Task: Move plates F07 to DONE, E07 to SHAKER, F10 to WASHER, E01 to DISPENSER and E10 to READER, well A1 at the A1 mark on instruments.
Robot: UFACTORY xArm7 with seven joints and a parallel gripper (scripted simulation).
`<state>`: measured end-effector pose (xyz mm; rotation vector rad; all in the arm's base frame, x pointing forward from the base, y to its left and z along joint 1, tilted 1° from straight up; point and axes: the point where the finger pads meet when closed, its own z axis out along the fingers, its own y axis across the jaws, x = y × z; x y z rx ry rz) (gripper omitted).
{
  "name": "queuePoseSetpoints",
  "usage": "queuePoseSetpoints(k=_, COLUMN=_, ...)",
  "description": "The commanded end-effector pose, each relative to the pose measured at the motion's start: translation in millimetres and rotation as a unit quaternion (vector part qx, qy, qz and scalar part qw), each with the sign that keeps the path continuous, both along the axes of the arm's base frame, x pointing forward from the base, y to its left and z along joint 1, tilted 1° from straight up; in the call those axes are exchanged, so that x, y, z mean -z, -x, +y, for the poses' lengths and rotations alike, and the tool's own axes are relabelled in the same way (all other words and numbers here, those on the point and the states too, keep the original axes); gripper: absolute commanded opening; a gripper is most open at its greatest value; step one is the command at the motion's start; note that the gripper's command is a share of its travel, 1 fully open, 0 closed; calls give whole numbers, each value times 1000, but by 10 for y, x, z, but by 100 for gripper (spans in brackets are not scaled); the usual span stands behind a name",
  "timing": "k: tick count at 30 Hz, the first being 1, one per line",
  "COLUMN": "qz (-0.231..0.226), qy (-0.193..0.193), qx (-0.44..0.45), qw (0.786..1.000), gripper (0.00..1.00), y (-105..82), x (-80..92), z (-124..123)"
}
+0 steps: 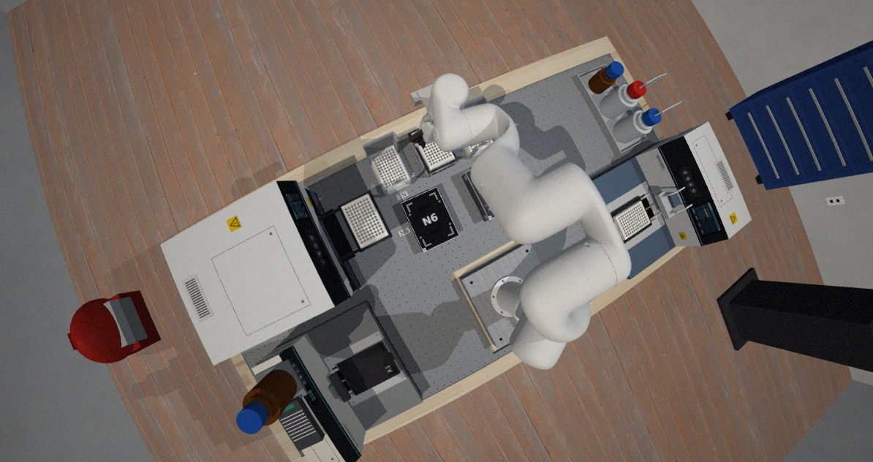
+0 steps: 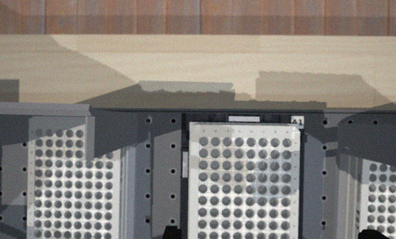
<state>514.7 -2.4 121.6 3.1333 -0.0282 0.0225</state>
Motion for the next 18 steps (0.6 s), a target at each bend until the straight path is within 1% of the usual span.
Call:
queuePoseSetpoints(k=1, qz=-3, qy=0, qx=0, qw=1000, gripper=100, y=-18, x=-58, z=-1)
queuePoseSetpoints(k=6, qz=-3, qy=0, qx=0, qw=1000, gripper=100, y=-17, x=-98, z=0)
queuePoseSetpoints(k=18, qz=-3, qy=0, qx=0, qw=1000, gripper=100, y=-14, x=-258, z=1)
